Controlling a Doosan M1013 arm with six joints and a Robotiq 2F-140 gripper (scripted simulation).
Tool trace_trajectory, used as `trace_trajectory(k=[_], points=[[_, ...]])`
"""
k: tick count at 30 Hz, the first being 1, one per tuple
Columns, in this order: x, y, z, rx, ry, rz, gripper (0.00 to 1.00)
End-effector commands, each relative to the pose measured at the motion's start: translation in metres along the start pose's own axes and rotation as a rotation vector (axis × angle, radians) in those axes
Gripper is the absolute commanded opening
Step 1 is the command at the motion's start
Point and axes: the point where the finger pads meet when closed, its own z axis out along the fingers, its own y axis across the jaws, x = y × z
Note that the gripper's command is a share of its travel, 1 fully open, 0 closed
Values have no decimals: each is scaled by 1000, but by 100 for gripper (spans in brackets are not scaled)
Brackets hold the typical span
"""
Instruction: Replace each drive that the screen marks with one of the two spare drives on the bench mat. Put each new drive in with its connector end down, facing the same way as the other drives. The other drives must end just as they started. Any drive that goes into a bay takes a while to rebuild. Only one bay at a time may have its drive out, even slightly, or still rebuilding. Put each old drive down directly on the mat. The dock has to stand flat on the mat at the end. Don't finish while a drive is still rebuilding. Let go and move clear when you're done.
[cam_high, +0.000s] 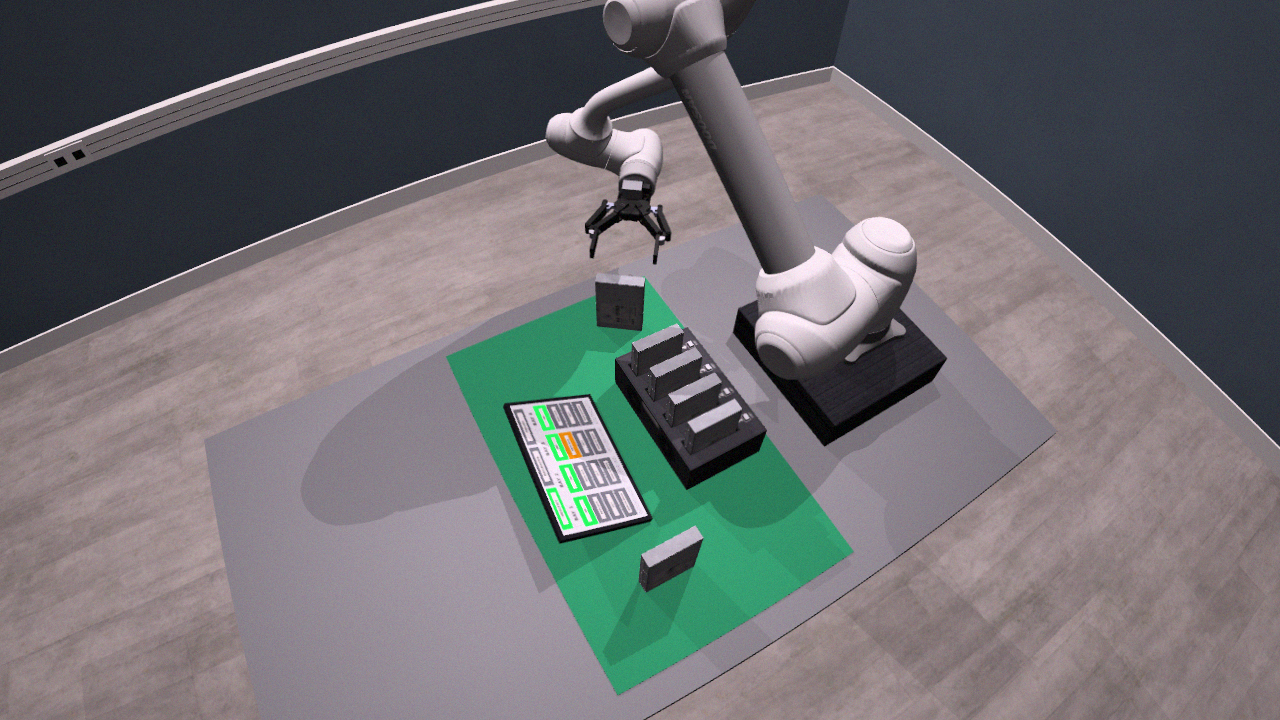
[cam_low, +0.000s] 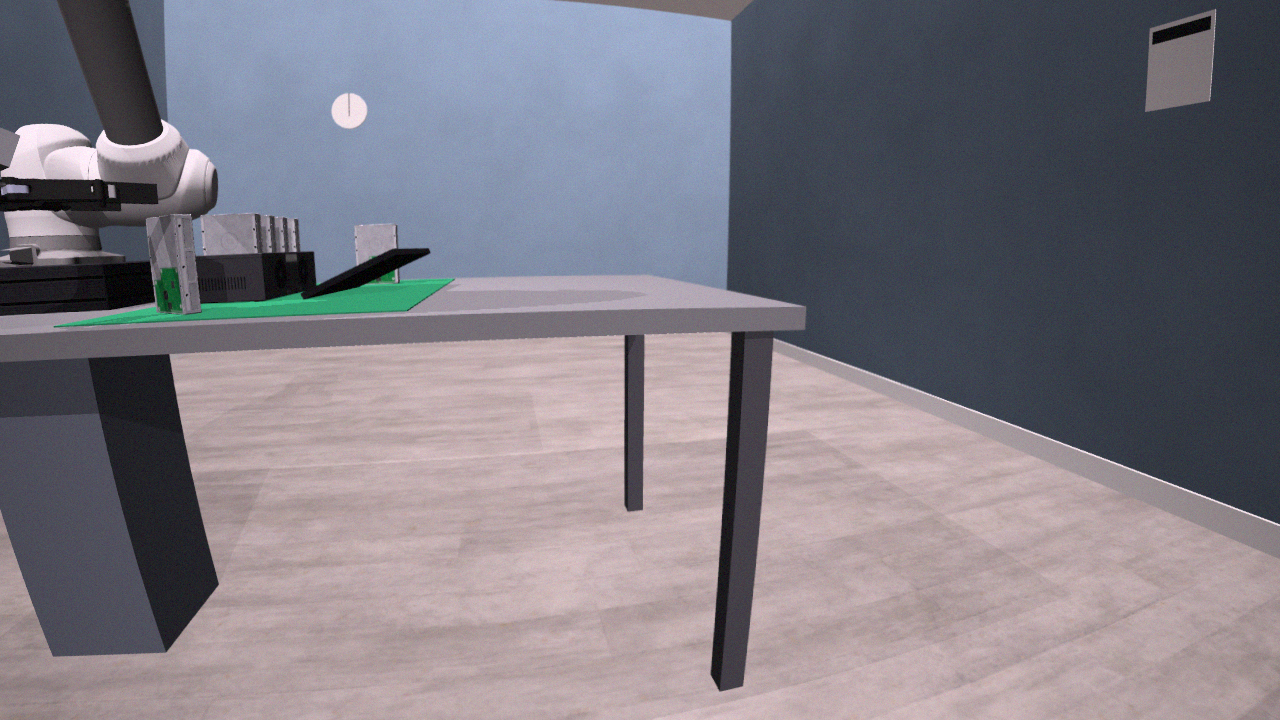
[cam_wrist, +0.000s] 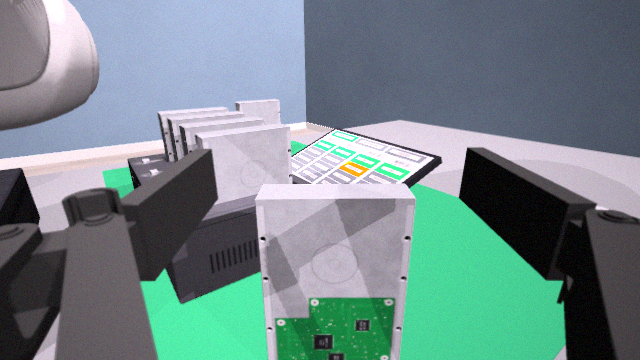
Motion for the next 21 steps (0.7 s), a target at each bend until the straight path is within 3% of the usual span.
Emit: trace_trajectory(k=[1, 21], points=[[11, 0, 0, 0, -1, -1, 89], [51, 0, 0, 0, -1, -1, 89]])
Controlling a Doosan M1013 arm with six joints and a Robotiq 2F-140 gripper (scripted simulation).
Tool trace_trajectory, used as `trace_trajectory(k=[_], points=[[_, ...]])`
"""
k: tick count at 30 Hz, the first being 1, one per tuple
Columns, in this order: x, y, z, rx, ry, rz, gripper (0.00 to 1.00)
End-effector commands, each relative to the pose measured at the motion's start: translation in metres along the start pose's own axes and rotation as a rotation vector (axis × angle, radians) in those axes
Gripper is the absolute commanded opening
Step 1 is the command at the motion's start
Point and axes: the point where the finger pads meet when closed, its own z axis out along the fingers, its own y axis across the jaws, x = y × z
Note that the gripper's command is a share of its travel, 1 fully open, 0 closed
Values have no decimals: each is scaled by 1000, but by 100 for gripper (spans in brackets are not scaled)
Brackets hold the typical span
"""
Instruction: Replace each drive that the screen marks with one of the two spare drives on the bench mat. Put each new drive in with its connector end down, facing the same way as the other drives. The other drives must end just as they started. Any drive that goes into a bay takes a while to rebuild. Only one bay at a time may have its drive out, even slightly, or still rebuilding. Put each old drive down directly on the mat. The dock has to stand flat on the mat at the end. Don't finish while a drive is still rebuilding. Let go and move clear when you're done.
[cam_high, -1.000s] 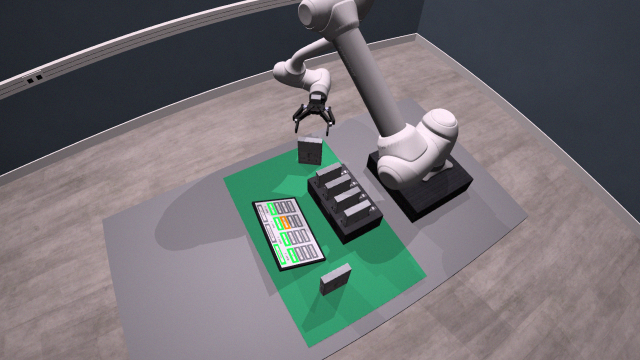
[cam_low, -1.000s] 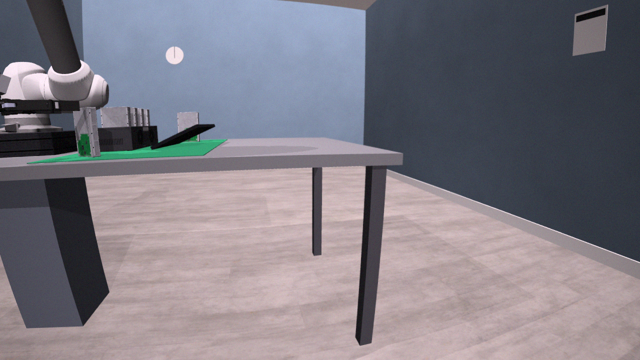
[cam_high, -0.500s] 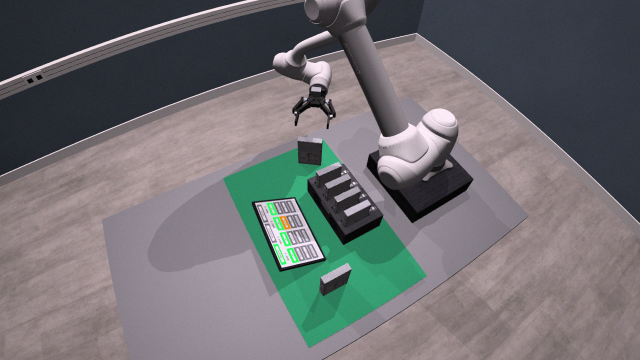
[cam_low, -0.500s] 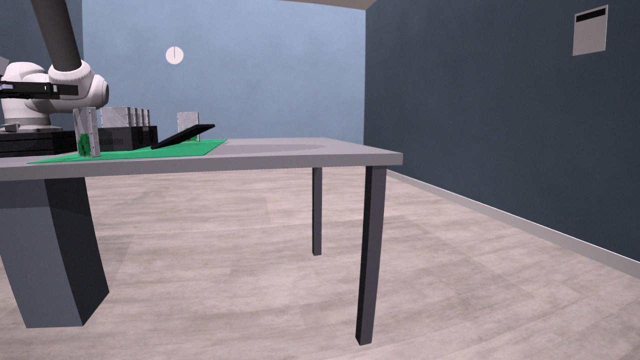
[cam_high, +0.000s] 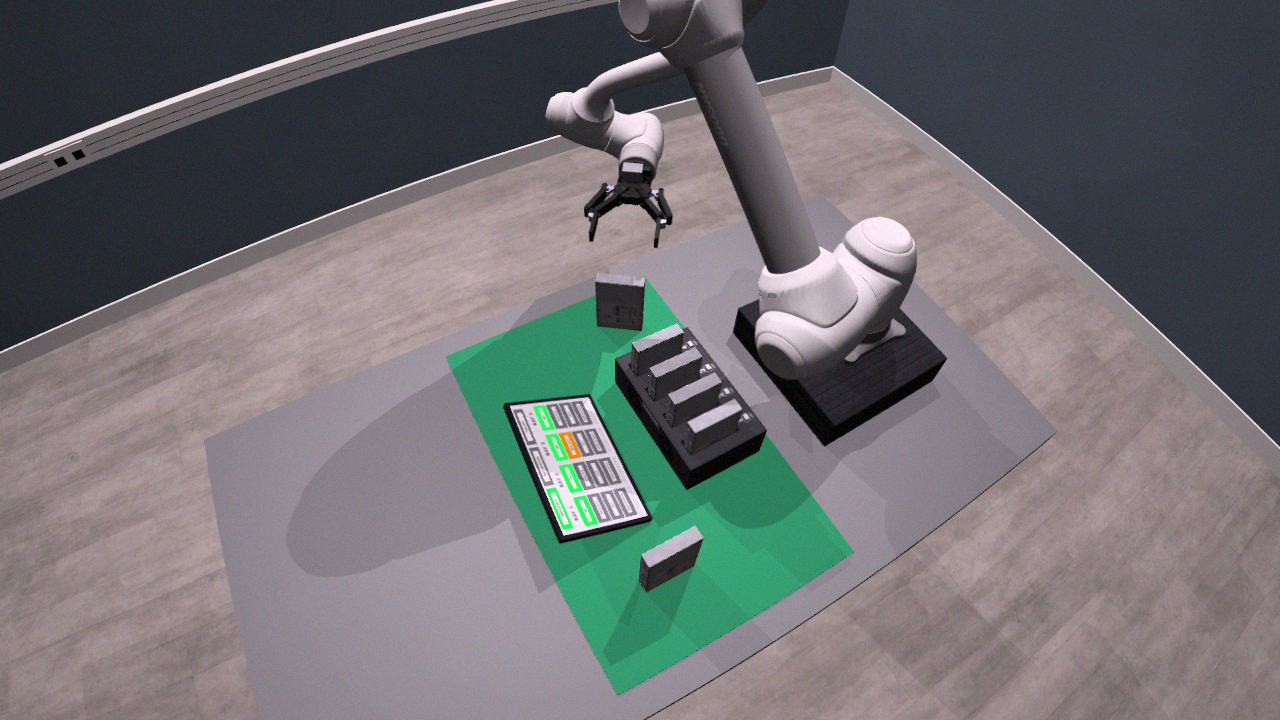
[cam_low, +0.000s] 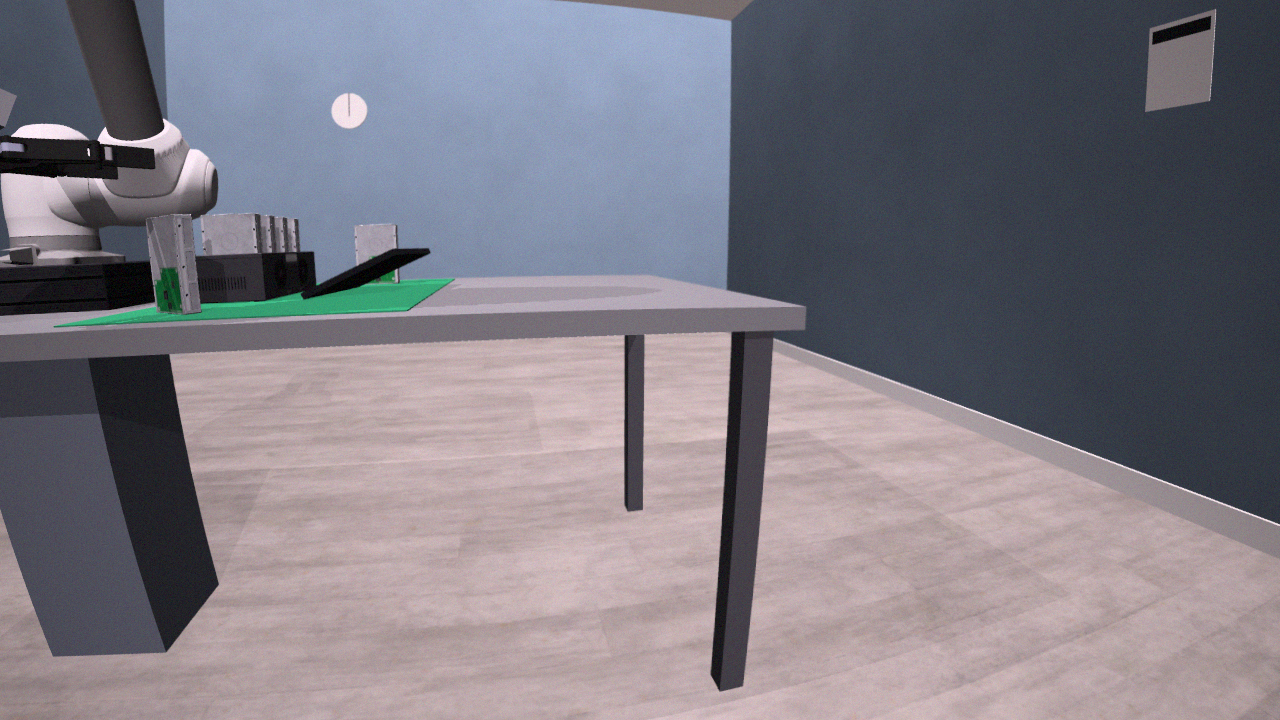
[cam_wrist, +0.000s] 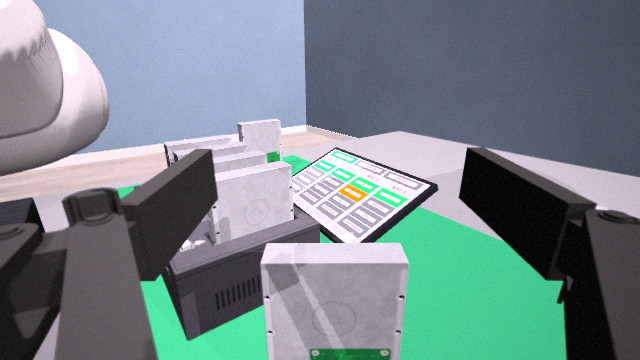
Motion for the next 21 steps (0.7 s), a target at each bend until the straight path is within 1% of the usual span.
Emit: trace_trajectory(k=[1, 21], points=[[5, 0, 0, 0, -1, -1, 89], [10, 0, 0, 0, -5, -1, 89]])
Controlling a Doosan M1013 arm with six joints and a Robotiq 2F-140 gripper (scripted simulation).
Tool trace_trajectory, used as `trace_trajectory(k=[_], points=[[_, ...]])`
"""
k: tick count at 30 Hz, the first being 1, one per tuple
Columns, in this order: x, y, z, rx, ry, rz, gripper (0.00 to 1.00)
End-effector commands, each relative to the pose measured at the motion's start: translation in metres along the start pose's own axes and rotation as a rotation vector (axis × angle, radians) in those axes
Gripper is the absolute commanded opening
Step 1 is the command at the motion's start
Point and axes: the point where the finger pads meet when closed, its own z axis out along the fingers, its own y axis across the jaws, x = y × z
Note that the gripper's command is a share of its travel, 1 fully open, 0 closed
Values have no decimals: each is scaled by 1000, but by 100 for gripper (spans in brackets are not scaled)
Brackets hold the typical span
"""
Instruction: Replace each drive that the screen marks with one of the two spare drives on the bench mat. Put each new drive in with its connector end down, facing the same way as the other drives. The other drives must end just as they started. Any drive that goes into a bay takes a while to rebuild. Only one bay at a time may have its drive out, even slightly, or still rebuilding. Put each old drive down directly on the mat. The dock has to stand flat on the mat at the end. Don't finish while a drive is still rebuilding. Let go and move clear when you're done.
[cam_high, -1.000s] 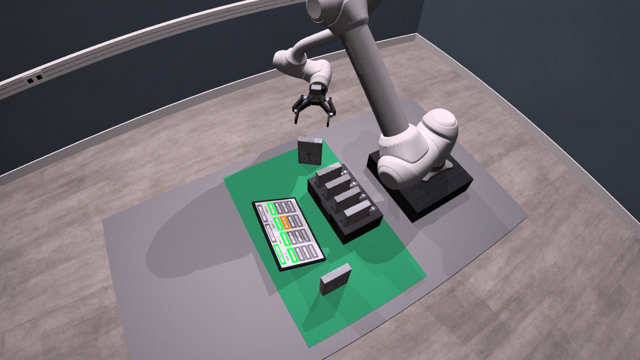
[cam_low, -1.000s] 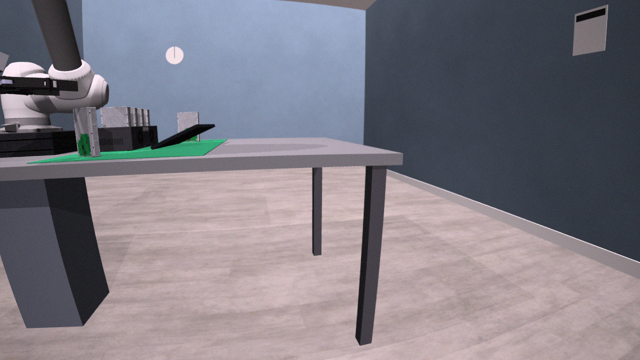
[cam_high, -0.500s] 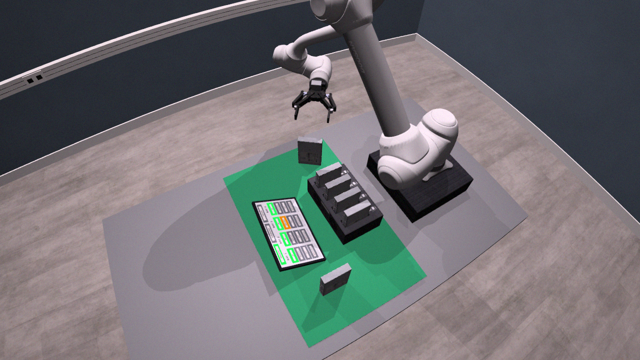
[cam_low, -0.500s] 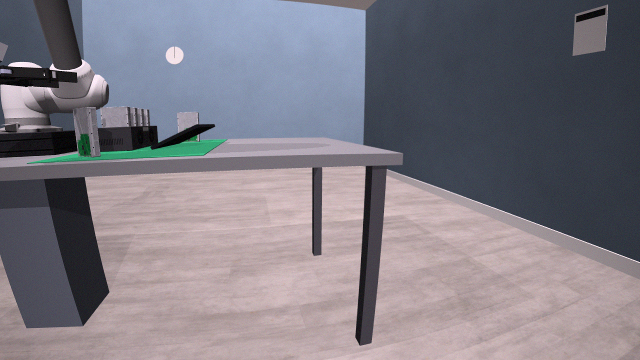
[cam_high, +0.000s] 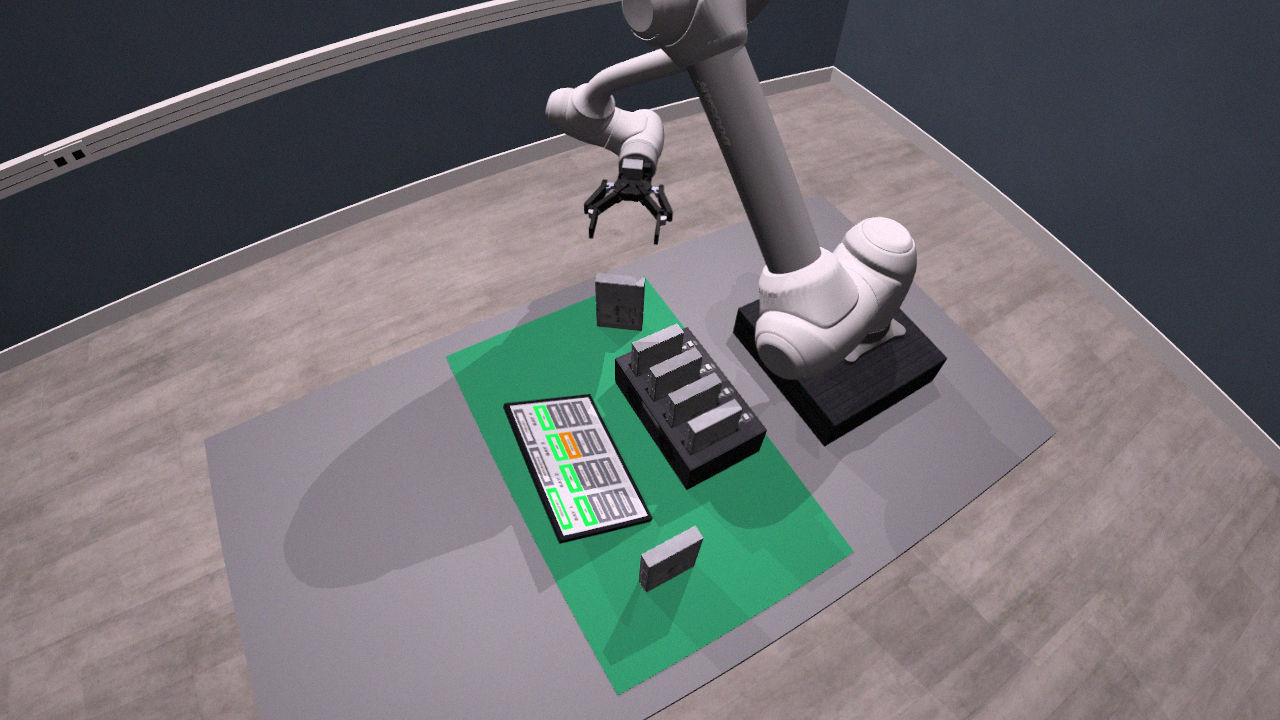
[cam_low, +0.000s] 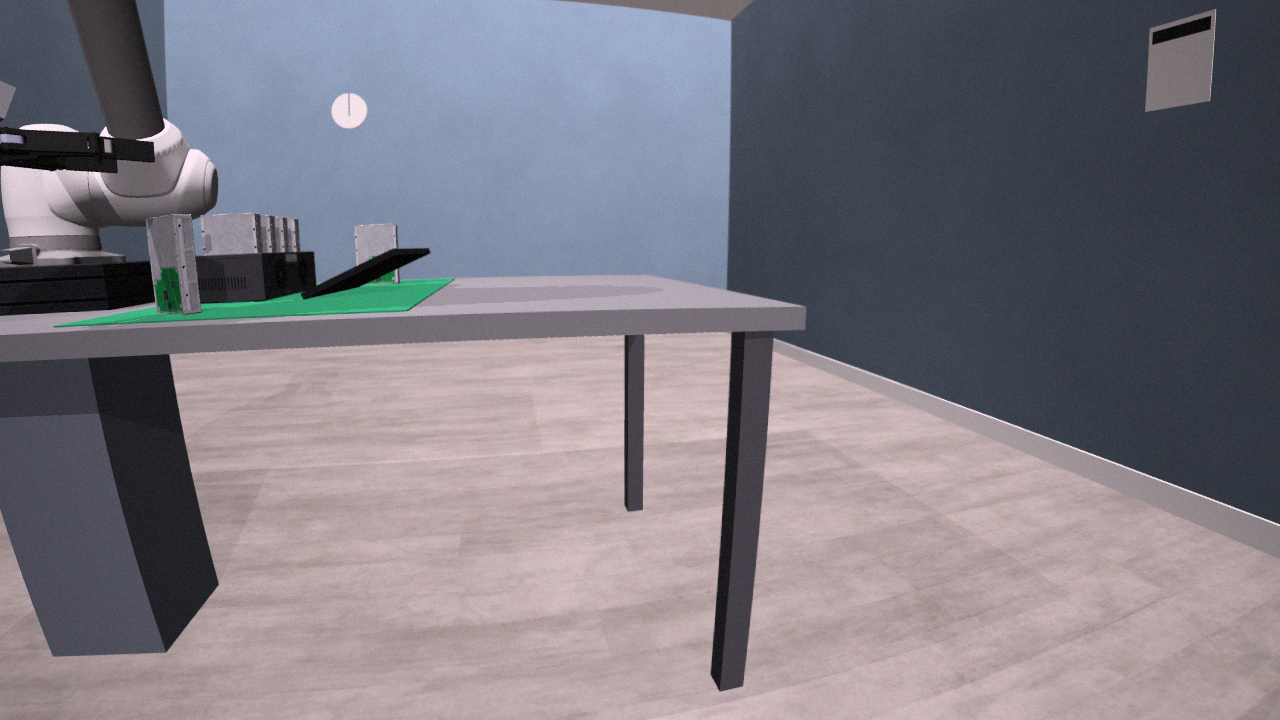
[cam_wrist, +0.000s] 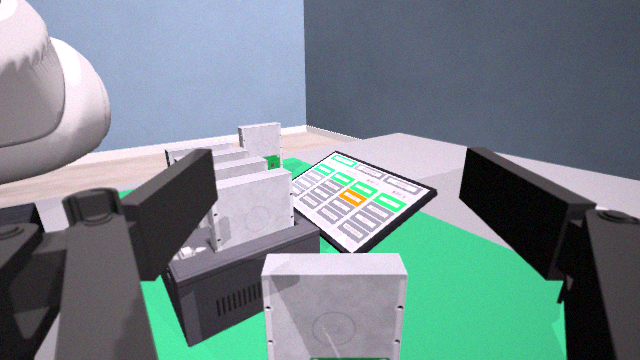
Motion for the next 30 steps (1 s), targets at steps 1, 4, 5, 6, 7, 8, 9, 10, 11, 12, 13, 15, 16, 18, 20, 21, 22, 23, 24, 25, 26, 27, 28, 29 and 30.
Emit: trace_trajectory(k=[1, 4, 5, 6, 7, 8, 9, 10, 11, 12, 13, 15, 16, 18, 20, 21, 22, 23, 24, 25, 26, 27, 28, 29, 30], points=[[1, 0, 0, 1, -9, -1, 89], [1, 0, 1, 2, -44, -1, 89], [1, 0, 1, 2, -61, -1, 89], [1, 0, 1, 3, -81, 0, 89], [1, 0, 1, 3, -104, 0, 89], [1, 0, 1, 3, -128, -1, 89], [1, 0, 1, 2, -154, -1, 89], [1, 0, 0, 1, -181, -1, 89], [1, 0, 0, 1, -208, -1, 89], [0, 0, 1, 2, -235, 0, 89], [0, 0, 1, 3, -262, 0, 89], [0, 0, 1, 3, -286, 0, 89], [0, 0, 1, 3, -286, 0, 89], [0, 0, 1, 2, -330, 0, 89], [0, 0, 0, 1, -362, -1, 89], [0, 0, 0, 1, -374, -1, 89], [1, 0, 0, 0, -382, -1, 89], [1, 0, 0, 0, -388, -1, 89], [1, 0, 0, 0, -391, -1, 89], [1, 0, 0, 0, -392, -1, 89], [1, 0, 0, 0, -392, -1, 89], [1, 0, 0, 0, -392, -1, 89], [1, 0, 0, 0, -393, -1, 89], [1, 0, 0, 0, -396, -1, 89], [1, 0, 0, 0, -402, -1, 89]])
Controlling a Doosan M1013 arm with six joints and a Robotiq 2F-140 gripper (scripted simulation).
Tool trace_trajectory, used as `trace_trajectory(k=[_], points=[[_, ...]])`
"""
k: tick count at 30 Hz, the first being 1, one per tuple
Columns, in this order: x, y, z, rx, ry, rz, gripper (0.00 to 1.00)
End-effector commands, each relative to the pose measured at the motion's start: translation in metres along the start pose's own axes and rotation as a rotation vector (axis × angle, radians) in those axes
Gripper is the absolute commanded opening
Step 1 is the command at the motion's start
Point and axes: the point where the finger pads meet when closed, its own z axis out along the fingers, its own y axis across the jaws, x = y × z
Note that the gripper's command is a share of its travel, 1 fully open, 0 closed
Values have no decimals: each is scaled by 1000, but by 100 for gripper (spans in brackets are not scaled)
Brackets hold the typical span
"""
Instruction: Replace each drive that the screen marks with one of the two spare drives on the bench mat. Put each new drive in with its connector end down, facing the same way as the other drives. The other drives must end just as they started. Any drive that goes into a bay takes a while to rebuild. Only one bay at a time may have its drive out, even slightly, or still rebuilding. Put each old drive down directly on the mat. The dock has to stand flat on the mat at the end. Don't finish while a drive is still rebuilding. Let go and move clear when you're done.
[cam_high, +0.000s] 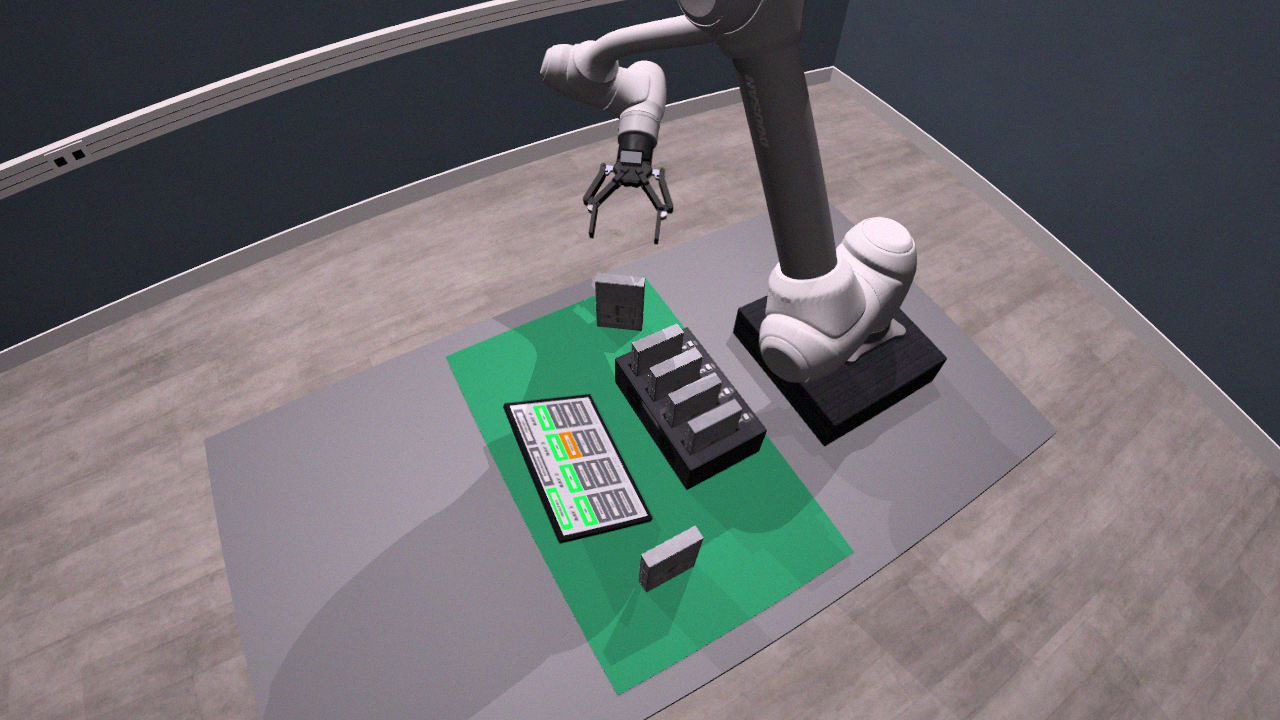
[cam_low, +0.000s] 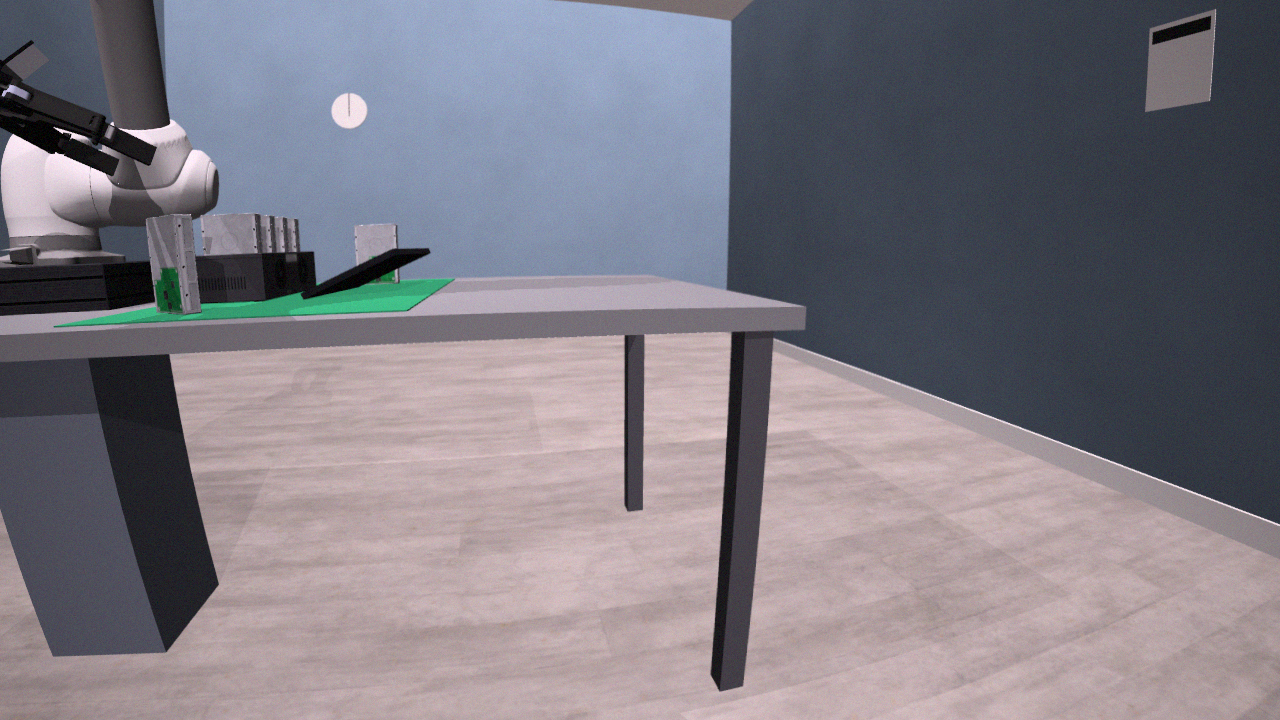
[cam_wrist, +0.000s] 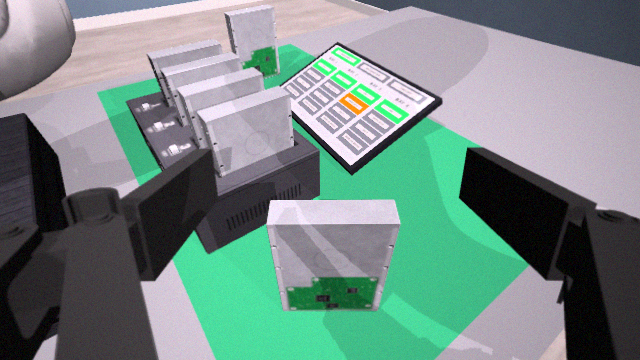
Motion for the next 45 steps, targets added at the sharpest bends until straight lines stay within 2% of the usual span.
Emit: trace_trajectory(k=[1, 3, 6, 18, 30, 35, 37, 45], points=[[1, 0, 0, 0, -16, -1, 89], [1, 0, 0, 0, -16, -1, 89], [1, 0, 1, 2, -58, 0, 89], [0, 0, 0, 2, -345, 0, 89], [1, 0, 0, -1, -396, -1, 89], [0, 0, 1, 3, -460, 2, 89], [0, 0, 1, 3, -460, 2, 89], [0, -1, 1, 4, -665, 3, 89]])
